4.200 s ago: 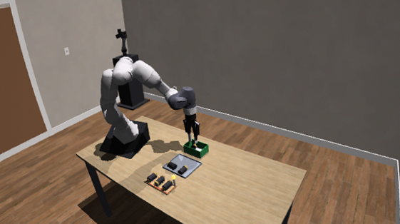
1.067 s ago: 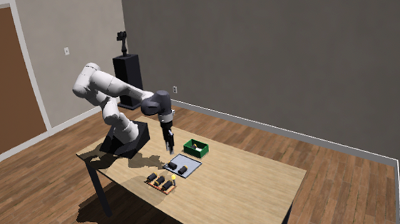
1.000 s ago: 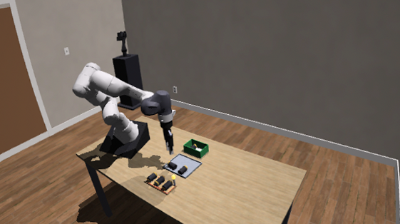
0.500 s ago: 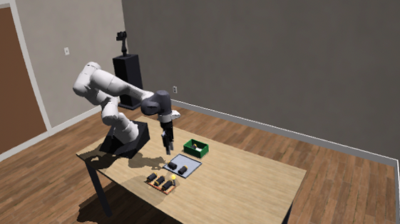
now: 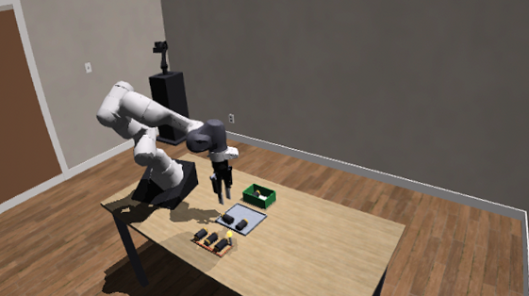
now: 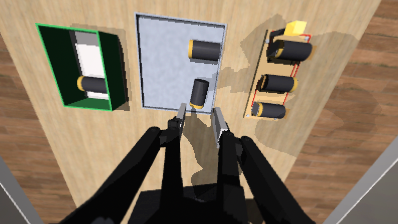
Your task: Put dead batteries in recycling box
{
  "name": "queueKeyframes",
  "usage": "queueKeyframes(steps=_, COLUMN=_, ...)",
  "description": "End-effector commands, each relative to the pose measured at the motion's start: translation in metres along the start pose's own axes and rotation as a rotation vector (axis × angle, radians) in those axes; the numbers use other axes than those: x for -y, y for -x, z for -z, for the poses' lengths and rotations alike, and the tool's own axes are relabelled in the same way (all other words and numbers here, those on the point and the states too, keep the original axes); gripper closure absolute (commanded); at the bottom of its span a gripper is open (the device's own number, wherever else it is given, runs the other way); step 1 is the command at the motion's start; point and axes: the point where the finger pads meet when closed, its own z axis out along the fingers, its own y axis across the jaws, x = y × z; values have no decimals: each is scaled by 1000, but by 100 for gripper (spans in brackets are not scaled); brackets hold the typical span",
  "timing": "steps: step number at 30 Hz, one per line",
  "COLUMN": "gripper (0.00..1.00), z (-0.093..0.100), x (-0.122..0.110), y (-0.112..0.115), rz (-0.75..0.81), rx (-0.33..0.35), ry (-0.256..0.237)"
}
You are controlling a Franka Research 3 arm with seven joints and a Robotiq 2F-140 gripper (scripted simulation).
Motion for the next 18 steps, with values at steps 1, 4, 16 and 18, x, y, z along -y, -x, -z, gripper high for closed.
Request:
queueKeyframes(steps=1, gripper=71, z=-1, x=1, y=1, rz=-97, rx=1, ry=-3)
queueKeyframes(steps=4, gripper=71, z=-10, x=1, y=1, rz=-97, rx=1, ry=-3)
queueKeyframes(steps=16, gripper=71, z=-72, x=1, y=1, rz=-97, rx=1, ry=-3)
queueKeyframes(steps=18, gripper=71, z=-72, x=1, y=1, rz=-97, rx=1, ry=-3)
